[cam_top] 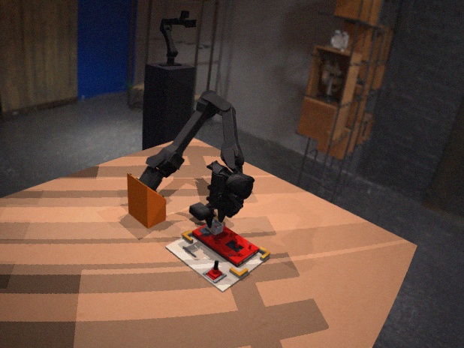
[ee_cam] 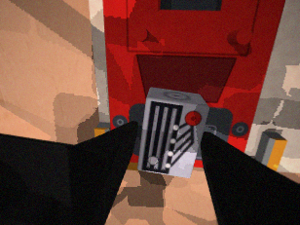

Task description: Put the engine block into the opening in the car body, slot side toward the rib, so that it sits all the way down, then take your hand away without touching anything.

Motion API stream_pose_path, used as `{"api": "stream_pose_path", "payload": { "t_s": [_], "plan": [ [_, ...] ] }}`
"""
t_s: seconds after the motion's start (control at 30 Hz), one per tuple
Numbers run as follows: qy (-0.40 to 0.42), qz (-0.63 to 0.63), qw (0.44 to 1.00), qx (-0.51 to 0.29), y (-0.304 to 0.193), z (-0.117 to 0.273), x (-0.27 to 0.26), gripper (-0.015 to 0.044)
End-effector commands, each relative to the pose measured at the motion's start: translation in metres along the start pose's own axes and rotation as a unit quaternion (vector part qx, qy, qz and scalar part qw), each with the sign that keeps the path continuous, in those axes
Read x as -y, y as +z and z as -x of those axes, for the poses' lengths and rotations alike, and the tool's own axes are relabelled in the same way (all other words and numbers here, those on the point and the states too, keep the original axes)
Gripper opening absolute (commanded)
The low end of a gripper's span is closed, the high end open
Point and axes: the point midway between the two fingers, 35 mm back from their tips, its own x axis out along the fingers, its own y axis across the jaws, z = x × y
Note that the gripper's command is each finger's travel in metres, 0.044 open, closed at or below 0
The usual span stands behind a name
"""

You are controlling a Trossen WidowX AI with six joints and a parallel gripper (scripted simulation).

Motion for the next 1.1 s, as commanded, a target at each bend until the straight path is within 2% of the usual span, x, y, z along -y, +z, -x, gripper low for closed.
{"api": "stream_pose_path", "payload": {
  "t_s": [0.0,0.17,0.3,0.33,1.07],
  "plan": [
    [0.001,-0.003,1.000,-0.001,-0.001,-0.001,0.001,0.0145],
    [0.001,-0.003,1.000,-0.001,-0.001,-0.001,0.001,0.0111],
    [0.000,-0.003,1.000,-0.001,0.001,0.003,0.001,0.0006],
    [-0.001,-0.003,1.000,-0.001,0.002,0.006,0.001,0.0000],
    [-0.007,-0.004,1.000,0.000,0.015,0.071,0.003,0.0000]
  ]
}}
